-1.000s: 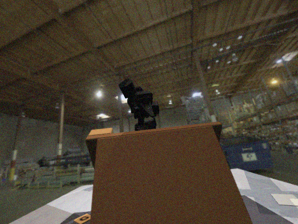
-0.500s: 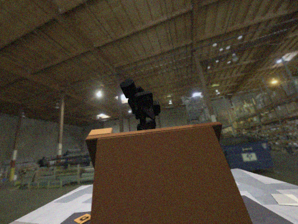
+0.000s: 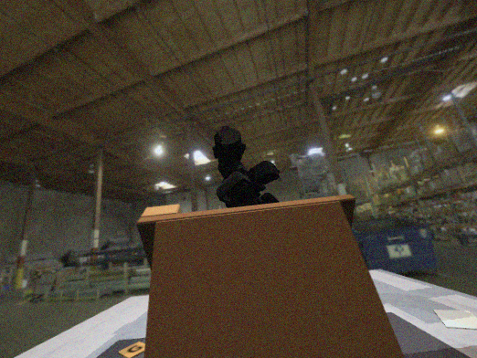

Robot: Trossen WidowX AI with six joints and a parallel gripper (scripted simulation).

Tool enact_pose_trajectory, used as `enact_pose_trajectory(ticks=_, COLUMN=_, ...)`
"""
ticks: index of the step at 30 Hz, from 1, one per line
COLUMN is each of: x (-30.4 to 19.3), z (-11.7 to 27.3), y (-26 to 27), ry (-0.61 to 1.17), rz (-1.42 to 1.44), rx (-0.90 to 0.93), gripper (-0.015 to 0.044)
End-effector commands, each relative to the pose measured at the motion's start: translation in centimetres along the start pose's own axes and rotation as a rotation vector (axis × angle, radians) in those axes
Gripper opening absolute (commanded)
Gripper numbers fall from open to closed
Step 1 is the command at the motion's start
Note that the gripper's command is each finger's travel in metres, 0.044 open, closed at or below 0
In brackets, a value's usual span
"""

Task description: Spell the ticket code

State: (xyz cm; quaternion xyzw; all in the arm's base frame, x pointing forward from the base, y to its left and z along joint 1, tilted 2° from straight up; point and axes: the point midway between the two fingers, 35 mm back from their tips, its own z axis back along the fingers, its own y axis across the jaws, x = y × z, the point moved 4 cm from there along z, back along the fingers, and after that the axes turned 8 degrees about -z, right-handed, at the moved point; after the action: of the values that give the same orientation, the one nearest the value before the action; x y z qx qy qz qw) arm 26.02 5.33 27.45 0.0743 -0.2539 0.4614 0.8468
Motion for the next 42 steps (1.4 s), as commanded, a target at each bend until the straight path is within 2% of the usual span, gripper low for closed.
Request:
enact_pose_trajectory(ticks=1, x=1.3, z=-6.5, y=2.2, ry=0.163, rz=-0.597, rx=0.054, gripper=0.034)
enact_pose_trajectory(ticks=13, x=2.2, z=-11.9, y=6.0, ry=0.325, rz=-1.043, rx=-0.015, gripper=0.034)
enact_pose_trajectory(ticks=24, x=2.1, z=-16.6, y=10.1, ry=0.424, rz=-1.543, rx=-0.184, gripper=0.034)
enact_pose_trajectory(ticks=37, x=0.9, z=-20.9, y=15.3, ry=0.429, rz=-2.09, rx=-0.496, gripper=0.034)
enact_pose_trajectory(ticks=42, x=0.8, z=-21.1, y=15.9, ry=0.423, rz=-2.126, rx=-0.52, gripper=0.034)
